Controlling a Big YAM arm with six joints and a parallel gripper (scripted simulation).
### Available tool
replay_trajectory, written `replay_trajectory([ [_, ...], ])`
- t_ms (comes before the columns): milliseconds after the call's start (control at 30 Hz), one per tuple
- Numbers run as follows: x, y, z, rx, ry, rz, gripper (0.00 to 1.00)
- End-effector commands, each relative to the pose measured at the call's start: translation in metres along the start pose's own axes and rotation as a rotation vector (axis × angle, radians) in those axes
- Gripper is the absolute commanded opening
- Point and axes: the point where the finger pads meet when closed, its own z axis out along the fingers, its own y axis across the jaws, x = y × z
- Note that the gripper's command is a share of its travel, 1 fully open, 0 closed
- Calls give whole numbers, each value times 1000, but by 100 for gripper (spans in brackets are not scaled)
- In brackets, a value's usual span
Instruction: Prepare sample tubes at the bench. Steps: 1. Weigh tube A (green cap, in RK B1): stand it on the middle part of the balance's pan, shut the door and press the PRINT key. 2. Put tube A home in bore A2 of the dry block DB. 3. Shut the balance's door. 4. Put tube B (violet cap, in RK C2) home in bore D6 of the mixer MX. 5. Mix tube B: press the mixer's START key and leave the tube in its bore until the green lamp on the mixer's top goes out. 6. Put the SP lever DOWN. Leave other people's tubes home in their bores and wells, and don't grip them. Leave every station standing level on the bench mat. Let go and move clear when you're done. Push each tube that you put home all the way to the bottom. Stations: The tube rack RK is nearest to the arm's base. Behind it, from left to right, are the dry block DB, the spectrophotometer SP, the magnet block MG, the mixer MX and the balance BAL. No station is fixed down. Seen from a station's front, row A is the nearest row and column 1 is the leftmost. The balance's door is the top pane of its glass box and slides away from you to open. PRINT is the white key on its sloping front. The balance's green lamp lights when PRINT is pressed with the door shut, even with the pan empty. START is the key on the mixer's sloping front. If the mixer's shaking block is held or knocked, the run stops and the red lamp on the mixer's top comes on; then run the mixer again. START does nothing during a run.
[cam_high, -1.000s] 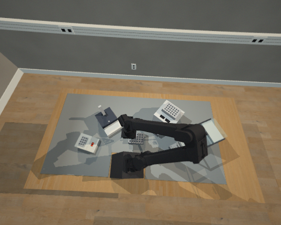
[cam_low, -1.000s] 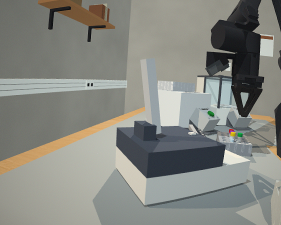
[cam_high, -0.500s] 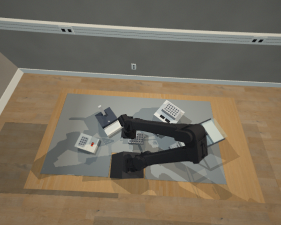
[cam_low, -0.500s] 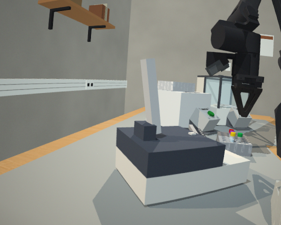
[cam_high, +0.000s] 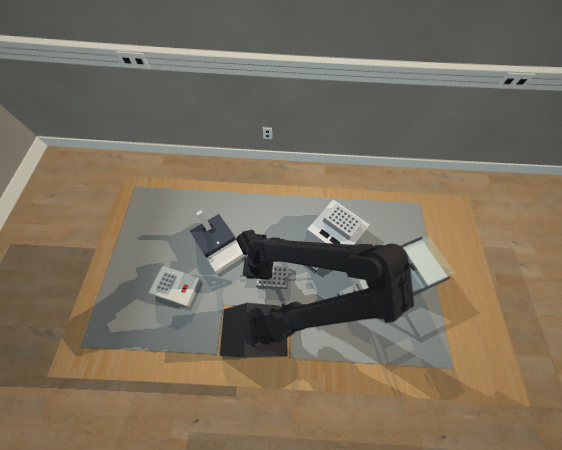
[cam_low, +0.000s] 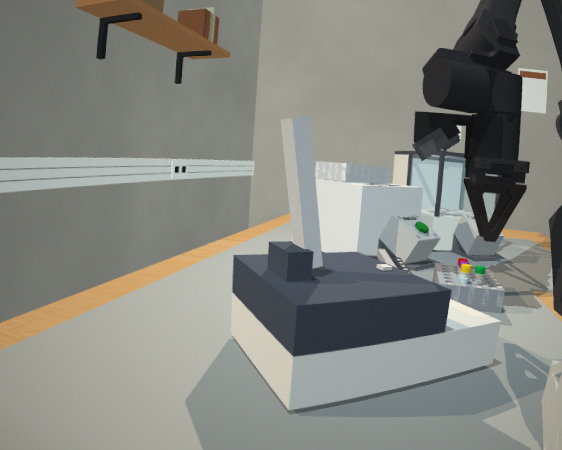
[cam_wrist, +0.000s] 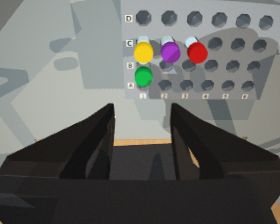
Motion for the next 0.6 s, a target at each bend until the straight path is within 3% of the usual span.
replay_trajectory([
  [0, -2, 0, 9, -2, 0, 1, 36],
  [567, -1, -1, 34, -2, 1, 0, 36],
])
